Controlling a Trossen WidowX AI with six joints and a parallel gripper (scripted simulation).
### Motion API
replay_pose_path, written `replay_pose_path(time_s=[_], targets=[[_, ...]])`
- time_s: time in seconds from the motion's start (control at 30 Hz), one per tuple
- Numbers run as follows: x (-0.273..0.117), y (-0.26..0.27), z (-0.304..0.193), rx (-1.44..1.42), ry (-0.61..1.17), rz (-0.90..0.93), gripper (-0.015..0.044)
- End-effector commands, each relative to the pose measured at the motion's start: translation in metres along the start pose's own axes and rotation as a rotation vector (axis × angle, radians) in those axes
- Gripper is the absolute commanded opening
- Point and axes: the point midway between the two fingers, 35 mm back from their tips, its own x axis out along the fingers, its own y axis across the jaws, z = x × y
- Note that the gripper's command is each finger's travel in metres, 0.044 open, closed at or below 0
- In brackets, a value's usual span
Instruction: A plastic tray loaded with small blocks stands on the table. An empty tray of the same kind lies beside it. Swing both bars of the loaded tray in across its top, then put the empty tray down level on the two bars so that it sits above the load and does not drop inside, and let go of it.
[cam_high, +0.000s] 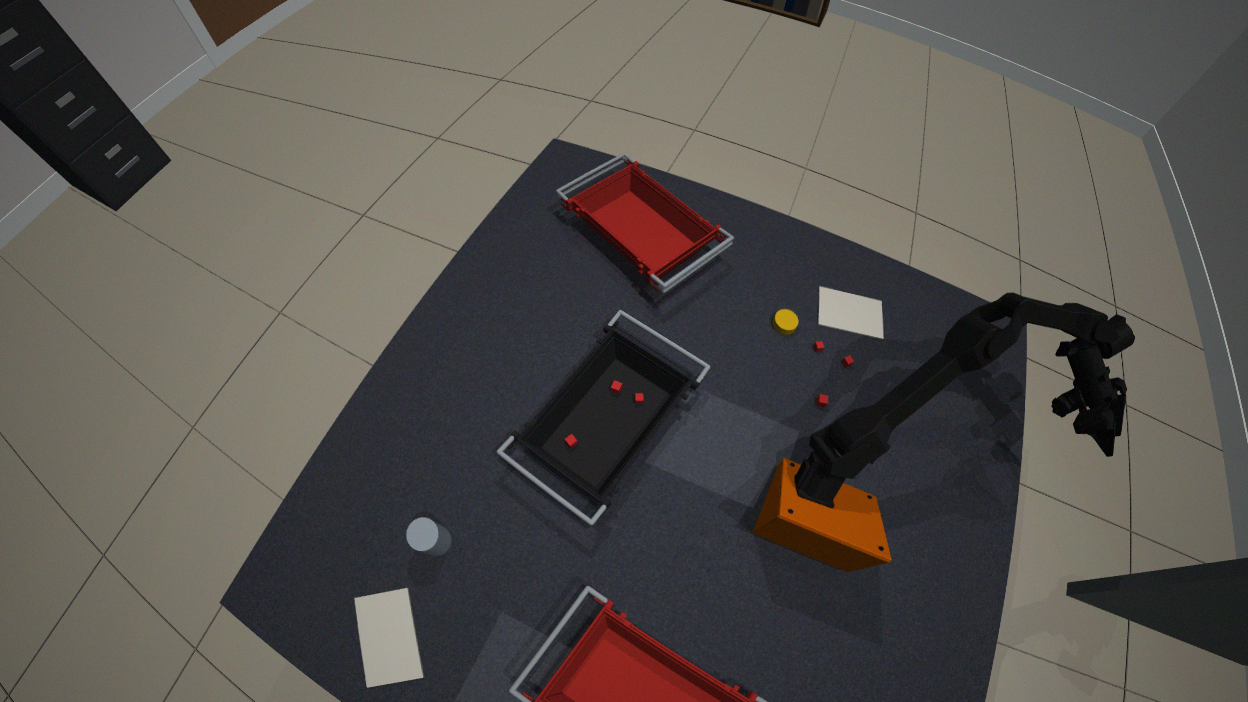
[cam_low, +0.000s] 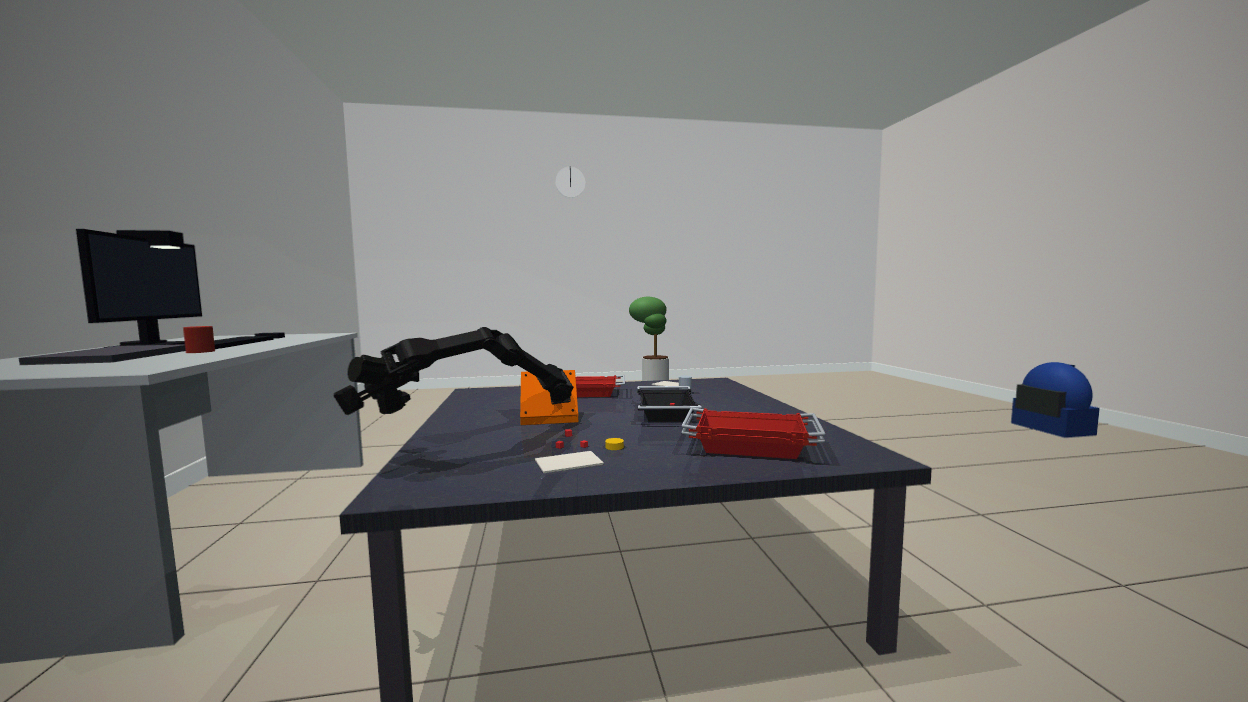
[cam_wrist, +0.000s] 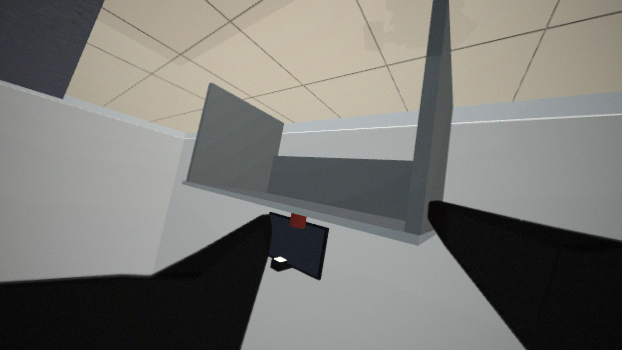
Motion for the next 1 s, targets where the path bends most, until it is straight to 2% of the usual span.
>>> replay_pose_path(time_s=[0.0, 0.2, 0.37, 0.47, 0.5, 0.6, 0.97], targets=[[0.0, 0.0, 0.0, 0.0, 0.0, 0.0, 0.0374], [-0.001, 0.001, -0.002, 0.001, 0.001, -0.002, 0.0216], [-0.018, 0.015, -0.045, 0.011, 0.026, -0.031, 0.0085], [-0.029, 0.024, -0.068, 0.015, 0.044, -0.048, 0.0085], [-0.014, 0.018, -0.046, 0.009, 0.023, -0.024, 0.0085], [-0.021, 0.009, -0.036, 0.027, 0.011, -0.045, 0.0085], [-0.092, -0.049, 0.045, 0.218, -0.131, -0.234, 0.0085]])
